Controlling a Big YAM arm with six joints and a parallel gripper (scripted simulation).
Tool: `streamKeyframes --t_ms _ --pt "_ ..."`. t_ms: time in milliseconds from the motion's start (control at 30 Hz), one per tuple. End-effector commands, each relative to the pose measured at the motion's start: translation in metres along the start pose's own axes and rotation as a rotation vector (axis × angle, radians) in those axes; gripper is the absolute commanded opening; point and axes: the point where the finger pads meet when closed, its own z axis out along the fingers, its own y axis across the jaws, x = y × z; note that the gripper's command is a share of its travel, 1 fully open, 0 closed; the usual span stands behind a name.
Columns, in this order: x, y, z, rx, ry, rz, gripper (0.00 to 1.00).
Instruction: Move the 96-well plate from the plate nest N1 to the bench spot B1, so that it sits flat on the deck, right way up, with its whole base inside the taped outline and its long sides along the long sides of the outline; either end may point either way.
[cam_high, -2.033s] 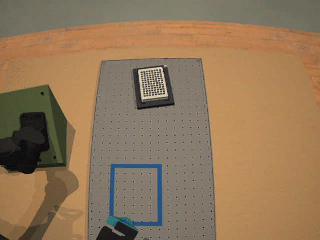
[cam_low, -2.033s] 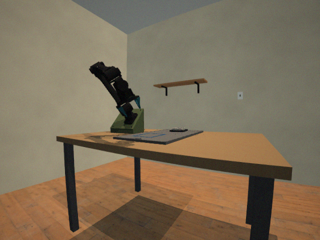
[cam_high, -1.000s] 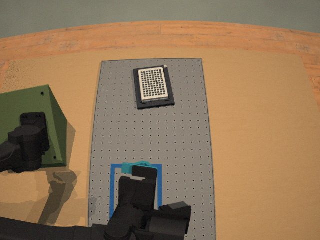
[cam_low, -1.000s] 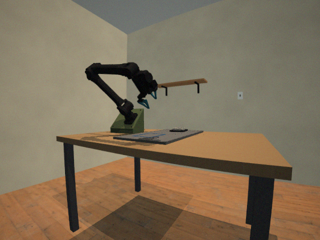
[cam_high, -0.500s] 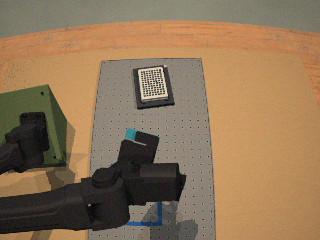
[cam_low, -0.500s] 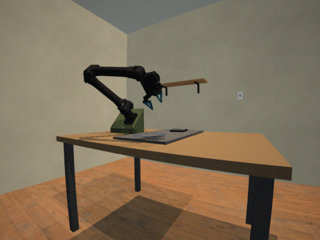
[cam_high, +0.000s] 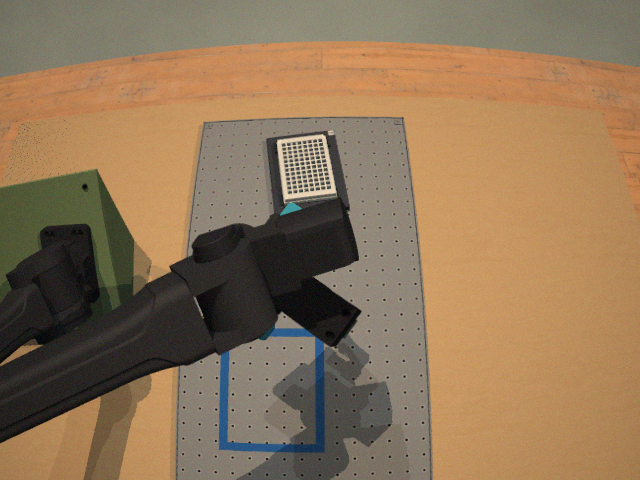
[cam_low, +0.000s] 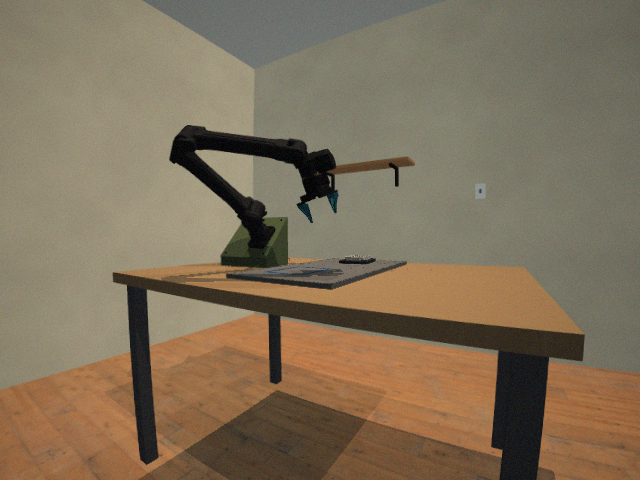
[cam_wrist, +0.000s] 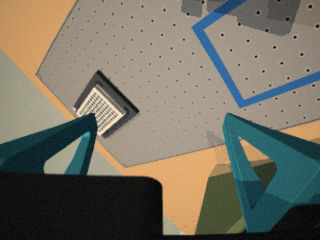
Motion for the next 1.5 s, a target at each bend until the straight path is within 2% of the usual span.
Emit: streamKeyframes --t_ms 0,133,267,600,667,800,867,900,967,1033,1167,1233,1267,1300,1467 --pt "-0.003 0.029 -0.004 -0.018 -0.047 0.206 1.0" --pt "-0.004 0.041 -0.003 -0.003 -0.072 0.273 1.0" --pt "0.012 0.049 0.01 0.078 -0.097 0.371 1.0" --pt "0.043 0.08 0.043 0.233 -0.185 0.649 1.0" --pt "0.043 0.08 0.043 0.233 -0.185 0.649 1.0" --pt "0.055 0.092 0.057 0.3 -0.209 0.704 1.0" --pt "0.062 0.098 0.063 0.301 -0.203 0.695 1.0" --pt "0.064 0.106 0.068 0.283 -0.201 0.703 1.0" --pt "0.08 0.096 0.08 0.315 -0.2 0.671 1.0" --pt "0.075 0.118 0.08 0.284 -0.197 0.684 1.0" --pt "0.087 0.13 0.093 0.286 -0.193 0.665 1.0" --pt "0.087 0.13 0.093 0.286 -0.193 0.665 1.0" --pt "0.098 0.117 0.101 0.315 -0.196 0.638 1.0" --pt "0.094 0.133 0.1 0.291 -0.192 0.652 1.0" --pt "0.107 0.151 0.114 0.288 -0.187 0.633 1.0"
